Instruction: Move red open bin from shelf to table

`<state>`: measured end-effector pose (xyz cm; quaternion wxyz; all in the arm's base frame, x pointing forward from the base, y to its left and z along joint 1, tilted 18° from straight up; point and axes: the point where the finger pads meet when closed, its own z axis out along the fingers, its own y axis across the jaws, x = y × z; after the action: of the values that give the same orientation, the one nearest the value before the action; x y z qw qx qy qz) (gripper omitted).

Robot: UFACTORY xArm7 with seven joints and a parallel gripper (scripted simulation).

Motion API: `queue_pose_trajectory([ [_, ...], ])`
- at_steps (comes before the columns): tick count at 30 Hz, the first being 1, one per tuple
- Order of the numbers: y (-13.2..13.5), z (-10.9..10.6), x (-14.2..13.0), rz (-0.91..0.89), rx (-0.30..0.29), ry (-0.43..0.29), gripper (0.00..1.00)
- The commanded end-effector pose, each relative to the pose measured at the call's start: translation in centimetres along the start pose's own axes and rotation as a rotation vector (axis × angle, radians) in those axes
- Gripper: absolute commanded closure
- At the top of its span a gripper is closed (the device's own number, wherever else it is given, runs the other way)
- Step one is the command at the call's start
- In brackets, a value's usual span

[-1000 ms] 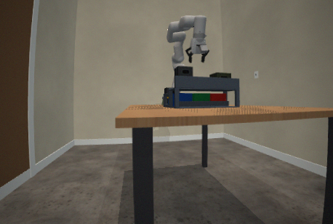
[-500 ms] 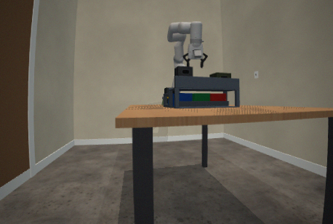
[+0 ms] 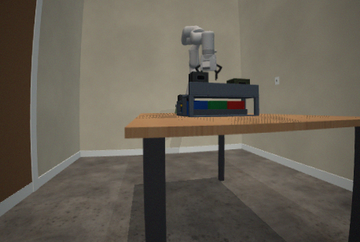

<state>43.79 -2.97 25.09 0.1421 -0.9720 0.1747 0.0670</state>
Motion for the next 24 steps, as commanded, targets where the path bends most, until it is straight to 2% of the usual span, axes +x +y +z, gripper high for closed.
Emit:
queue_pose_trajectory([
  [1, 0.6, 1.9, 0.6, 0.098, 0.019, 0.028, 0.00],
  [4, 1.6, 4.9, 1.4, 0.246, 0.047, 0.069, 0.00],
  [16, 1.6, 4.9, 1.4, 0.246, 0.047, 0.069, 0.00],
  [21, 2.8, 8.7, 2.4, 0.490, 0.093, 0.134, 0.00],
  [24, 2.8, 8.7, 2.4, 0.490, 0.093, 0.134, 0.00],
])
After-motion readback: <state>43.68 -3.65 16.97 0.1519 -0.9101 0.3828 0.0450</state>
